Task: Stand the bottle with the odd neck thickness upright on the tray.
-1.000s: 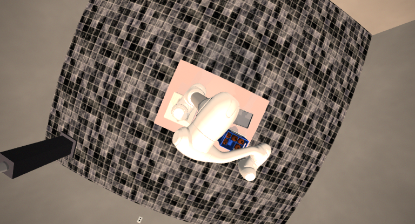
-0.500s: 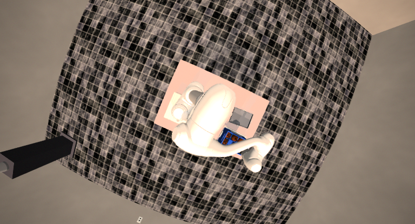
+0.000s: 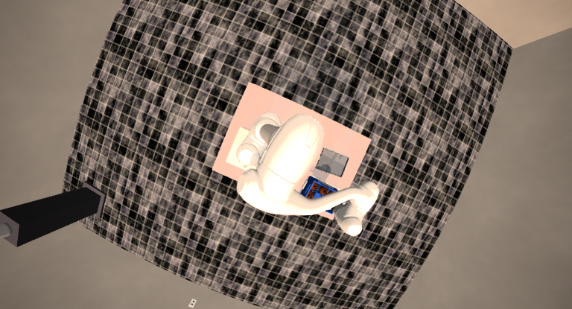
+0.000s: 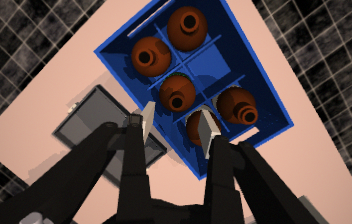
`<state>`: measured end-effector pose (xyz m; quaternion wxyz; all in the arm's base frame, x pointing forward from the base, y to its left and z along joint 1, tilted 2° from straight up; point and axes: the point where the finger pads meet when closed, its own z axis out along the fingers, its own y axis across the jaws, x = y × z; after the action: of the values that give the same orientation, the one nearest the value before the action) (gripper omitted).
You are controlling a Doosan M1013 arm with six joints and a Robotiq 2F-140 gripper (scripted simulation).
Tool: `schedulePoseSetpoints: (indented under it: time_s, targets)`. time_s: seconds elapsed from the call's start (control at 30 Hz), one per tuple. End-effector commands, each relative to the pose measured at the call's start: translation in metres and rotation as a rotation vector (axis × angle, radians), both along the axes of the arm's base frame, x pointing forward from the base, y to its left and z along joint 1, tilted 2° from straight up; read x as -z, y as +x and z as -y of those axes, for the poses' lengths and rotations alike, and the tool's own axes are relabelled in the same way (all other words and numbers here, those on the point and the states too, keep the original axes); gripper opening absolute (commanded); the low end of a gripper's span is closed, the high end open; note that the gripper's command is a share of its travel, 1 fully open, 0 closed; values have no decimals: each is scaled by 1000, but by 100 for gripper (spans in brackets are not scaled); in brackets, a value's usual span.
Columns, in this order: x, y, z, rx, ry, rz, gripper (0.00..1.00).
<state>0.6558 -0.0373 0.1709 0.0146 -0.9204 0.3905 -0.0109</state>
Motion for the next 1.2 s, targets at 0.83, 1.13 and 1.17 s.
schedulePoseSetpoints:
  time_s: [0.83, 1.13, 1.17]
  targets:
    - [0, 0, 0, 0, 0, 0, 38]
    - [2, 0, 0, 0, 0, 0, 38]
    - [3, 0, 0, 0, 0, 0, 38]
